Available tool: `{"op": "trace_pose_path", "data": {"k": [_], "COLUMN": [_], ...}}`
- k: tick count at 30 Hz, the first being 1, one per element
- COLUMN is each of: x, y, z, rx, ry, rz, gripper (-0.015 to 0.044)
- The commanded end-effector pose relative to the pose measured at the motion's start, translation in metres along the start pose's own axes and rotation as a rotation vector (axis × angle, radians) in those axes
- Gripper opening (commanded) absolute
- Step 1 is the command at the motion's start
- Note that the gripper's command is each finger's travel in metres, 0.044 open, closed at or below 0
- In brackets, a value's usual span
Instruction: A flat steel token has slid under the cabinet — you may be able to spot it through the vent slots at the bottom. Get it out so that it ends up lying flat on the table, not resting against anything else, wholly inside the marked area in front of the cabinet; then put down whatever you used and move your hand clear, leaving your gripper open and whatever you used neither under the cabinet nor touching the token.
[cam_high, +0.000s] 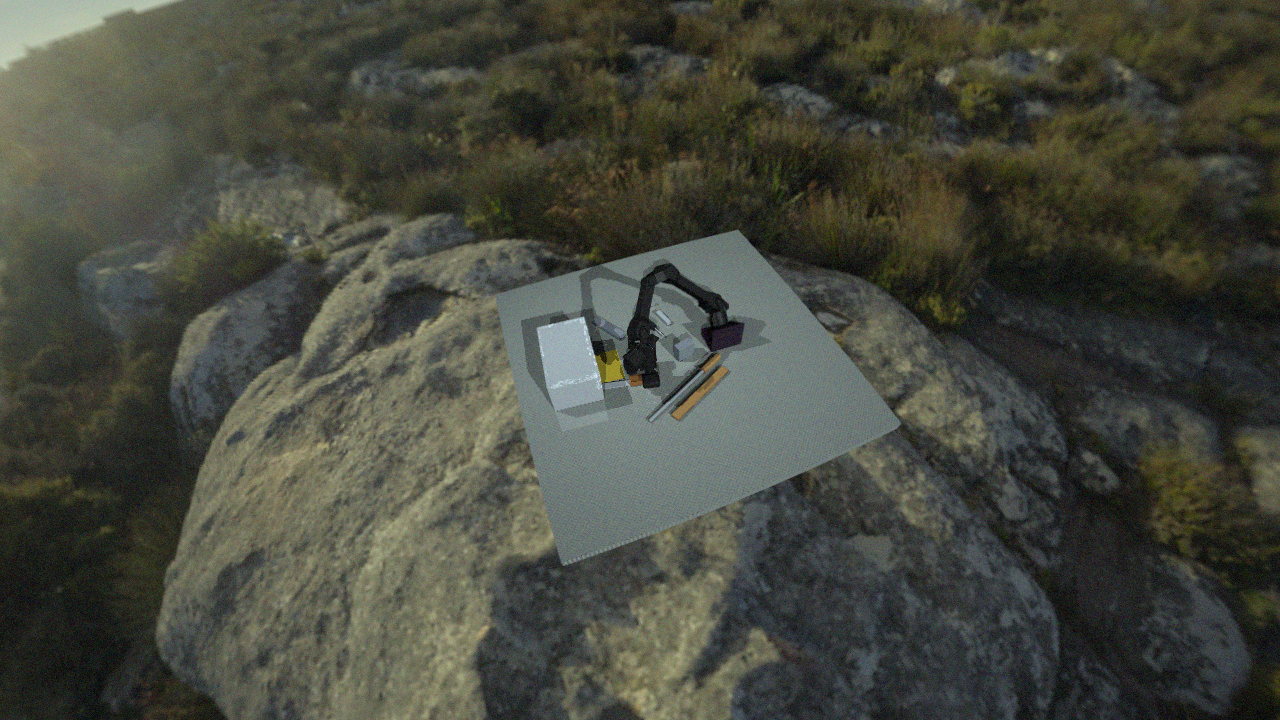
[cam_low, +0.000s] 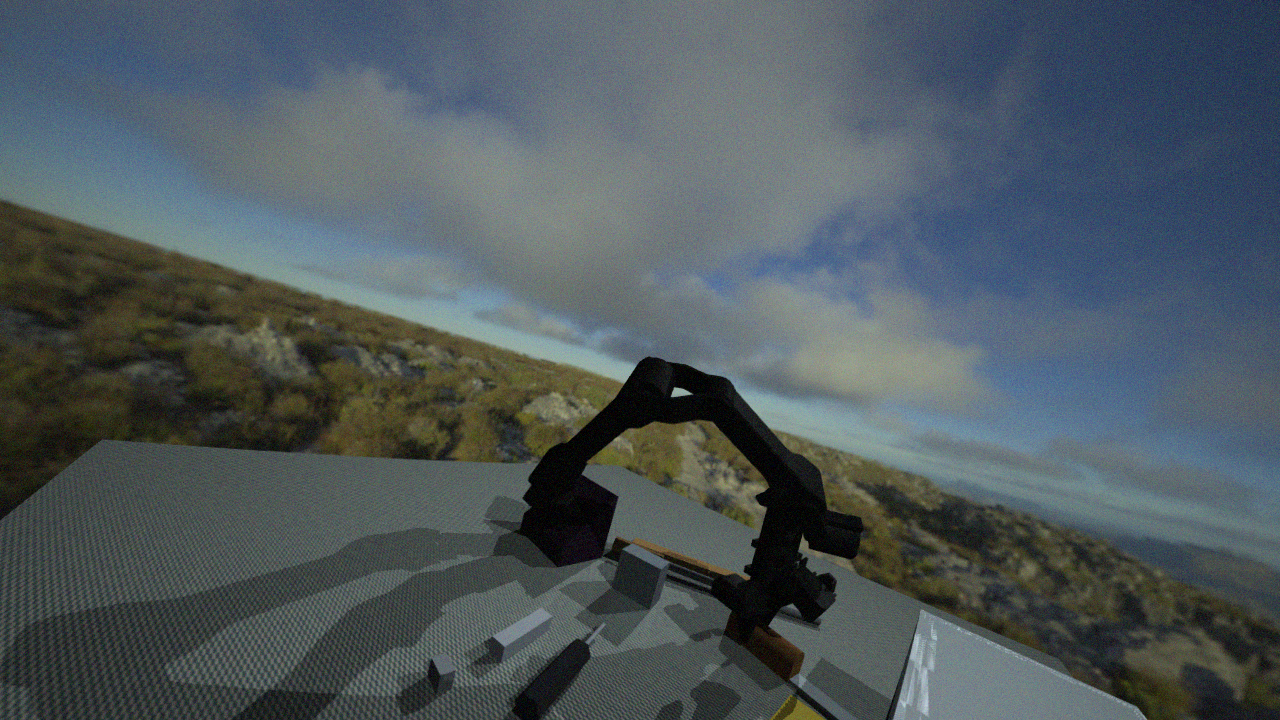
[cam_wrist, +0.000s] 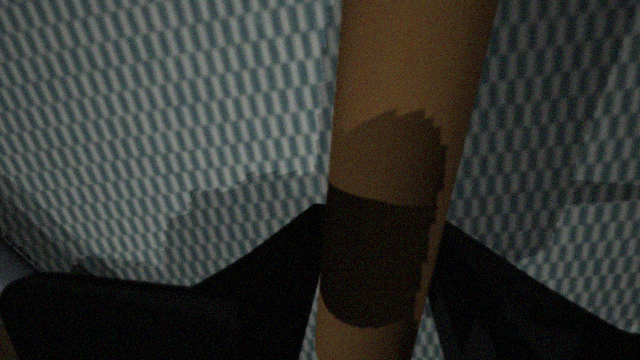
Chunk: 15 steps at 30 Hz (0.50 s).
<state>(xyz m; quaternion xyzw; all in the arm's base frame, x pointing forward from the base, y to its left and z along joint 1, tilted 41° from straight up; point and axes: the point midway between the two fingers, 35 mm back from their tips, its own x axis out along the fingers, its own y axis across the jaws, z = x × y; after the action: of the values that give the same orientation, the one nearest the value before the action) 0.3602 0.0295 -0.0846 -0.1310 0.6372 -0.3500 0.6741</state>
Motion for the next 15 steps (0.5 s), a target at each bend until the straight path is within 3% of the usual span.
{"op": "trace_pose_path", "data": {"k": [1, 15], "x": [0.001, 0.001], "y": [0.0, 0.001], "z": [-0.009, -0.025], "rx": [-0.001, -0.002], "ry": [0.004, 0.005], "rz": [-0.002, -0.002], "gripper": [0.0, 0.0]}}
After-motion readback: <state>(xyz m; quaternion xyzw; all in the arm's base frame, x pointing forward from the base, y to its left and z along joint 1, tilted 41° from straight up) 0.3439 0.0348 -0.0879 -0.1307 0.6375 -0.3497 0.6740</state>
